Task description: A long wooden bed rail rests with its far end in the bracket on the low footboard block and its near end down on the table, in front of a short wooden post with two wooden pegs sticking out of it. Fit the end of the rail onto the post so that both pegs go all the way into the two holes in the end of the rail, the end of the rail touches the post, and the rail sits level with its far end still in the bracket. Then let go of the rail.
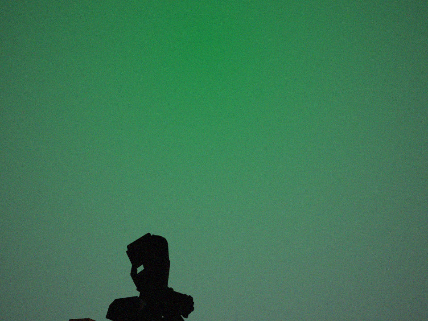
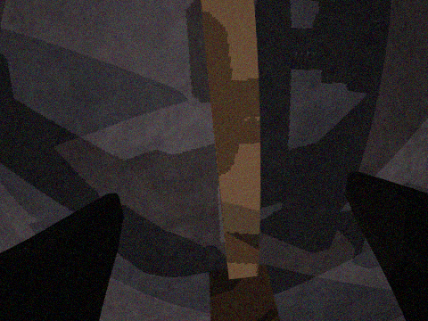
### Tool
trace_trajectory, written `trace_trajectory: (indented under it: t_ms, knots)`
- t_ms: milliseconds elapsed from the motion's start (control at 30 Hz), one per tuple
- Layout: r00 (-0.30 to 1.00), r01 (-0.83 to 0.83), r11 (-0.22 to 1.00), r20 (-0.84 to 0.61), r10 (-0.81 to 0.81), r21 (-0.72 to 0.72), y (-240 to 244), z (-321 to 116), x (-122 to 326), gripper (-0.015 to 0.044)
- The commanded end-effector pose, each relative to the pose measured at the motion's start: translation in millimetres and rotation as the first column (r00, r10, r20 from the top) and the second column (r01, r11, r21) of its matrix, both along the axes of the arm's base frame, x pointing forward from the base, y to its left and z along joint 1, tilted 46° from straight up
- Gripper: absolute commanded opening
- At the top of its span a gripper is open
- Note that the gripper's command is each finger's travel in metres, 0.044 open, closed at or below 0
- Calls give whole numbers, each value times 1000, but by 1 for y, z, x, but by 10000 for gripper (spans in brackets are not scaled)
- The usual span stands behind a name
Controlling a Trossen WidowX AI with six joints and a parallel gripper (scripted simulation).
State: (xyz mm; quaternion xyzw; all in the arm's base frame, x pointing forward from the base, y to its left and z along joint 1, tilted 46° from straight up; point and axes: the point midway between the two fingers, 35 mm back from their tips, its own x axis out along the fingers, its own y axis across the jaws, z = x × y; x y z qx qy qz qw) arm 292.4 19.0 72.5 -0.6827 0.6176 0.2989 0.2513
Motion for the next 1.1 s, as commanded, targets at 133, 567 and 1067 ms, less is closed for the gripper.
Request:
trace_trajectory:
  t_ms: [133,567,1067]
  knots:
    - [1000,-16,1000,-15,16,-20,-5,0,3,440]
    - [1000,-17,1000,-14,16,-19,-20,-15,6,440]
    - [1000,-16,1000,-14,16,-20,-37,-32,8,440]
